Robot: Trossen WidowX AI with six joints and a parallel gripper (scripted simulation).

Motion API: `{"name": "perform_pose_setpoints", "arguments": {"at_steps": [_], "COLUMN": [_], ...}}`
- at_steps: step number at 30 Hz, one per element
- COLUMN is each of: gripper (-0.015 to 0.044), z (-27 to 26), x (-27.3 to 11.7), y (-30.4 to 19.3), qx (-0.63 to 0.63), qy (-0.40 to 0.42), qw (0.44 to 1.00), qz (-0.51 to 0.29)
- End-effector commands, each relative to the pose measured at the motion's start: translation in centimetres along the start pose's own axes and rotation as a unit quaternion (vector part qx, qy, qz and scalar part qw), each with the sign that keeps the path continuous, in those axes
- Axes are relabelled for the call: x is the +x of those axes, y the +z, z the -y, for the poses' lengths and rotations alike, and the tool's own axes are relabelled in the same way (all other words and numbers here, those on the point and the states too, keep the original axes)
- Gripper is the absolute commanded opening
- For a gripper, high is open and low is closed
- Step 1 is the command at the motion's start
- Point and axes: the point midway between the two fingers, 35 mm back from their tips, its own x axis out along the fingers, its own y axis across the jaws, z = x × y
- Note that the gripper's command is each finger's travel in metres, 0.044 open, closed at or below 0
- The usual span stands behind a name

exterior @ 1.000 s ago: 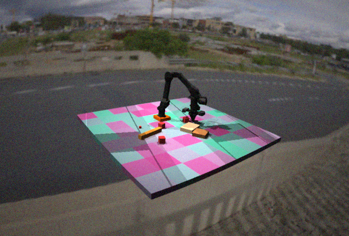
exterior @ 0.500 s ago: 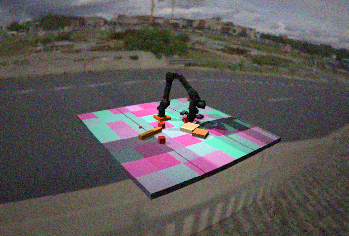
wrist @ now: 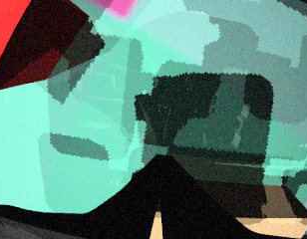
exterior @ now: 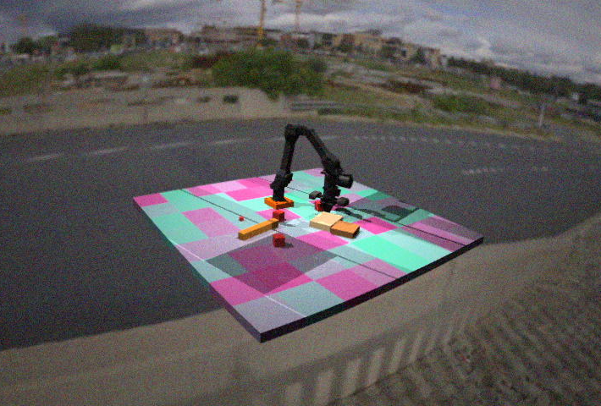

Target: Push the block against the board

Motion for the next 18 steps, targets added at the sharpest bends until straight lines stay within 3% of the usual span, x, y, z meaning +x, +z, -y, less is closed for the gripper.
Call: {"name": "perform_pose_setpoints", "arguments": {"at_steps": [1, 18], "gripper": [0.0000, 0.0000], "z": [0.0, 0.3], "x": [0.1, 0.0], "y": [-0.8, -2.3], "qx": [0.001, 0.001], "qy": [0.001, 0.001], "qw": [1.000, 1.000], "qz": [-0.004, -0.005]}}
